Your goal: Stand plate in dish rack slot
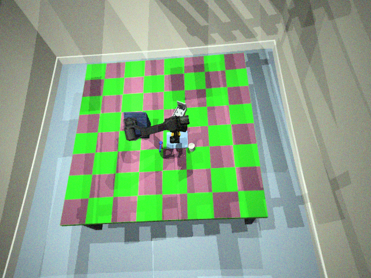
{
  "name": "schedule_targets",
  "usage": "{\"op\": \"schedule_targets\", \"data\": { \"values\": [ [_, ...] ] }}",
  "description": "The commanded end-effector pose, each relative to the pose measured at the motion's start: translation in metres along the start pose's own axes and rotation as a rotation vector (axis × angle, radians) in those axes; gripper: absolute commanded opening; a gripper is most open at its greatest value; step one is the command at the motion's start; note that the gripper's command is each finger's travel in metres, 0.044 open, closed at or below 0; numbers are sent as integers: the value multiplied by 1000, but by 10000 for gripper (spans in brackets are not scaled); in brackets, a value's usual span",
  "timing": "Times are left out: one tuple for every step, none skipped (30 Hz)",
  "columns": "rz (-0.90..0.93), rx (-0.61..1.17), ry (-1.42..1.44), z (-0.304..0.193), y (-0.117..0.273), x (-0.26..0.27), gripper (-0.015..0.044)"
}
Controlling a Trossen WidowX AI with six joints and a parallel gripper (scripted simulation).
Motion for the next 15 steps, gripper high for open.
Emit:
{"op": "schedule_targets", "data": {
  "values": [
    [5, -9, -8, 1, 23, 0, 0],
    [4, -9, -8, 1, 28, 0, 0],
    [3, -9, -8, 1, 32, 0, 0],
    [3, -9, -8, 1, 37, 0, 0],
    [2, -8, -8, 1, 42, 1, 0],
    [1, -8, -8, 1, 46, 1, 0],
    [0, -8, -8, 0, 51, 1, 0],
    [0, -8, -8, 0, 55, 1, 0],
    [-1, -8, -8, 0, 59, 1, 0],
    [-2, -8, -9, 0, 63, 1, 0],
    [-3, -7, -9, 0, 67, 1, 0],
    [-4, -7, -9, 0, 71, 1, 0],
    [-5, -7, -9, 0, 74, 1, 0],
    [-6, -7, -9, 0, 76, 1, 0],
    [-6, -7, -9, 0, 76, 1, 0]
  ]
}}
Point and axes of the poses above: the point midway between the two fingers, 35 mm back from their tips, its own y axis back along the fingers, its own x axis across the jaws, z = x × y, the point moved 10 cm from there along y, back along the fingers, and after that the axes turned 3 degrees about y, right-handed, at the moved point
